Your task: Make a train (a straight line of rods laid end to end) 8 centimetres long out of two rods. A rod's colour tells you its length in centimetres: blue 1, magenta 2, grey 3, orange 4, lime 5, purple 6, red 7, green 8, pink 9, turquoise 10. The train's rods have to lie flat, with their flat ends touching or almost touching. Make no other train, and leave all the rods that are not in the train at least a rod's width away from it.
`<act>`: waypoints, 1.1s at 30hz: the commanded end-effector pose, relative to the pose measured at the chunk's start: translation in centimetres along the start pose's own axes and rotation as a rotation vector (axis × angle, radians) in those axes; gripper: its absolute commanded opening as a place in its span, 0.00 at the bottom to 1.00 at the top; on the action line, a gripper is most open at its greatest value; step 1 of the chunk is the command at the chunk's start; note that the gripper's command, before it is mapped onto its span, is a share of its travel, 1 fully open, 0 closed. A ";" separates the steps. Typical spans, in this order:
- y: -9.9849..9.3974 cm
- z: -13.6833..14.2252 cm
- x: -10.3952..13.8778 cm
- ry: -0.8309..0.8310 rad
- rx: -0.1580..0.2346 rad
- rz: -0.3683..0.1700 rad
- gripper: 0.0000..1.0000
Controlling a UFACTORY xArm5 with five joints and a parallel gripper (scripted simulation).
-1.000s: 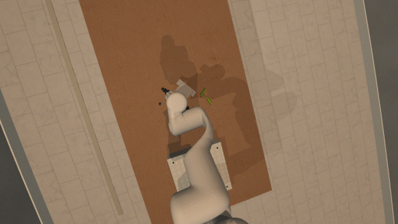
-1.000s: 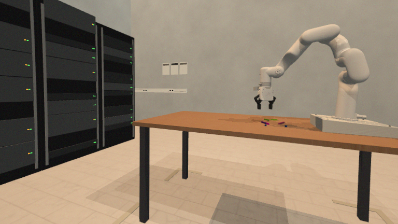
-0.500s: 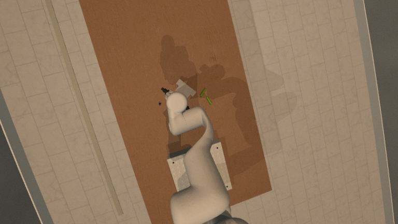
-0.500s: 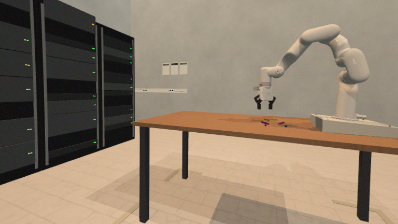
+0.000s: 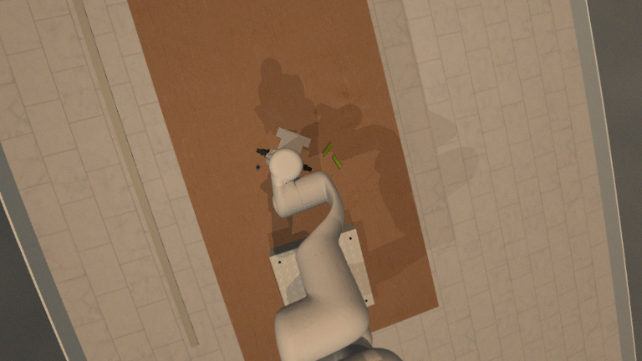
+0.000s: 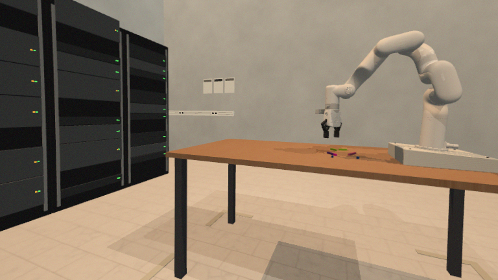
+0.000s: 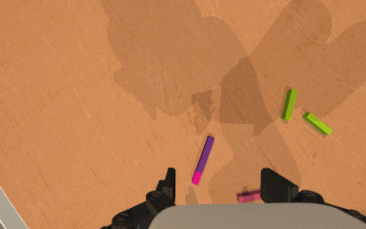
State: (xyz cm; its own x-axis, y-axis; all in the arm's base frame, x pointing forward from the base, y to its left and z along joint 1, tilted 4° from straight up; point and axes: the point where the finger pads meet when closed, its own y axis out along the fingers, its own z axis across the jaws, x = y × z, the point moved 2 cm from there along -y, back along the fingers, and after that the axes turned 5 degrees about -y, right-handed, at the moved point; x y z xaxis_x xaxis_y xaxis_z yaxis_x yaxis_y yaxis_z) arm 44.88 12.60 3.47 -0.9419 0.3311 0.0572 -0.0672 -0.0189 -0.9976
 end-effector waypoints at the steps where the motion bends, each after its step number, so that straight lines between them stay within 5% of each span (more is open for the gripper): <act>1: 0.2 0.0 -0.1 -0.167 -0.002 0.004 1.00; 33: 1.8 0.3 -0.3 -1.051 -0.001 0.004 1.00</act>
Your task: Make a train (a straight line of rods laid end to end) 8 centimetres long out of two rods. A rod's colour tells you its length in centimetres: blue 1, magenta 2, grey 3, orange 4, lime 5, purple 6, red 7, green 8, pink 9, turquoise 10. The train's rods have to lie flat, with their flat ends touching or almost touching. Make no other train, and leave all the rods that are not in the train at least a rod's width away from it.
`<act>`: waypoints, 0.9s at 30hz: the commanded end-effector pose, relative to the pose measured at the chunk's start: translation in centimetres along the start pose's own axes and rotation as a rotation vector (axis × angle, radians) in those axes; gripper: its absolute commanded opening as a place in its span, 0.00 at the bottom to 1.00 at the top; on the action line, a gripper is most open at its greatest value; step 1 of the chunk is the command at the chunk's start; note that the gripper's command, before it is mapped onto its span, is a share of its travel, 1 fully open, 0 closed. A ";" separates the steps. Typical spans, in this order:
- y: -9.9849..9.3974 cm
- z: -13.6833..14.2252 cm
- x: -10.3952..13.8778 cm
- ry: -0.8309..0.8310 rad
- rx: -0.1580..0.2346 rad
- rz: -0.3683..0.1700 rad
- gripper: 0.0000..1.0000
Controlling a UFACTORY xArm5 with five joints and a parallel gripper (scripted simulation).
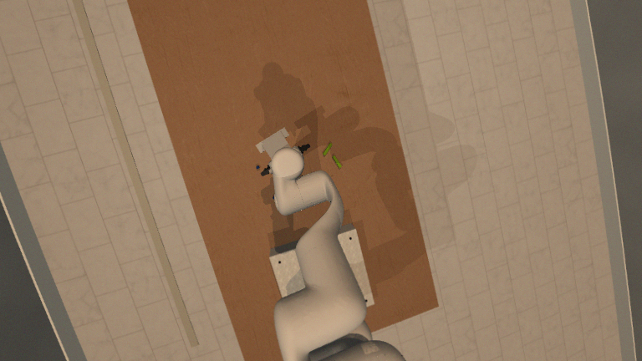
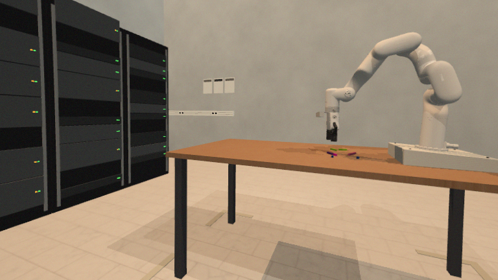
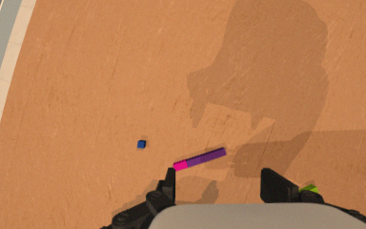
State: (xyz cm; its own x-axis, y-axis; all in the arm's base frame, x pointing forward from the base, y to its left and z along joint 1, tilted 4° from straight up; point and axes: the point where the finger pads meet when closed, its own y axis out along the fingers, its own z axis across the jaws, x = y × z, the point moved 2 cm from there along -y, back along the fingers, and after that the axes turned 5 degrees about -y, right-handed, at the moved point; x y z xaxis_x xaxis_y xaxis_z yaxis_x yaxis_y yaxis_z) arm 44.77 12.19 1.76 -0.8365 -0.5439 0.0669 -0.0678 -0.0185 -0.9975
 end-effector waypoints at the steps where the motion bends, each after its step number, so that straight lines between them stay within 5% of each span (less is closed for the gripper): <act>1: 0.2 0.1 -0.1 -0.167 0.002 0.004 1.00; 13: 0.7 0.2 0.0 -0.474 0.002 0.004 1.00; 27: 0.8 0.2 0.0 -0.500 0.002 0.004 1.00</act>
